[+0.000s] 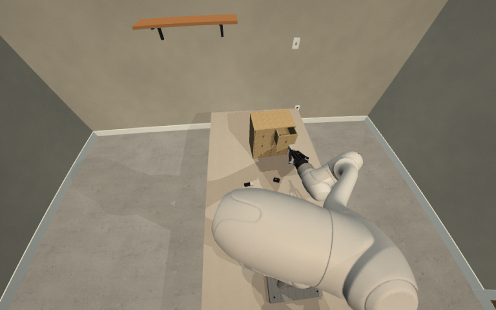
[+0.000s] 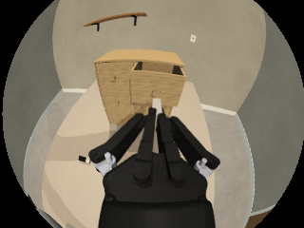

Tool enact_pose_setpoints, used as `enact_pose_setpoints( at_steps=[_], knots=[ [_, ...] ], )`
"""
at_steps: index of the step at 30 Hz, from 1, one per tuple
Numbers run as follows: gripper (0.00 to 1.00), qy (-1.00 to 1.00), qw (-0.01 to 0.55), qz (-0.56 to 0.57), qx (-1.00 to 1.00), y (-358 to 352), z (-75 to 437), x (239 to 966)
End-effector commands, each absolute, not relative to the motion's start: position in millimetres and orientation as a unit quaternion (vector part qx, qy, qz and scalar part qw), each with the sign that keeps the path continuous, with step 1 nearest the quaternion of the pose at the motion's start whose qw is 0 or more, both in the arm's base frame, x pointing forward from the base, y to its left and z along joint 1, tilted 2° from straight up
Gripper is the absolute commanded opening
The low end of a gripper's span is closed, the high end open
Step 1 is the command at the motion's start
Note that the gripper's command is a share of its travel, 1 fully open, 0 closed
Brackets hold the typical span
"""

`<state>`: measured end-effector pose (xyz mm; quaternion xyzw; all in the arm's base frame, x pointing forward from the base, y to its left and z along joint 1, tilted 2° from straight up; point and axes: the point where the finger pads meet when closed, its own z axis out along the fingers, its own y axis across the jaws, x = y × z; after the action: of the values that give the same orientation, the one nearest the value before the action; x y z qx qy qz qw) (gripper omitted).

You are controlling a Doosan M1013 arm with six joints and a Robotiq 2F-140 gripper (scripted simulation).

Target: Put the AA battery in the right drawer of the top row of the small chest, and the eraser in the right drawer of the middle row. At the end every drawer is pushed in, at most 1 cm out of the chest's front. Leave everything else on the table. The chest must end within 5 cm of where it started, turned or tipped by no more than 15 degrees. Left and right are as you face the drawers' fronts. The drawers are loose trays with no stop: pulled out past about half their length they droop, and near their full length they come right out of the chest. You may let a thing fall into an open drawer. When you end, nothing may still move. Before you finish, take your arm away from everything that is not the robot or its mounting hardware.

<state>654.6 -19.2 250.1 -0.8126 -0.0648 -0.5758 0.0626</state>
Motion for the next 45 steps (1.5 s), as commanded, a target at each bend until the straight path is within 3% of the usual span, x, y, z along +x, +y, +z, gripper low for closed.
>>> enact_pose_setpoints(
  at_steps=[1, 45],
  knots=[
    [0.0, -0.065, 0.063, -0.576, -0.813, -18.9, 250.2, 656.6],
    [0.0, -0.065, 0.063, -0.576, -0.813, -9.0, 250.9, 711.4]
  ],
)
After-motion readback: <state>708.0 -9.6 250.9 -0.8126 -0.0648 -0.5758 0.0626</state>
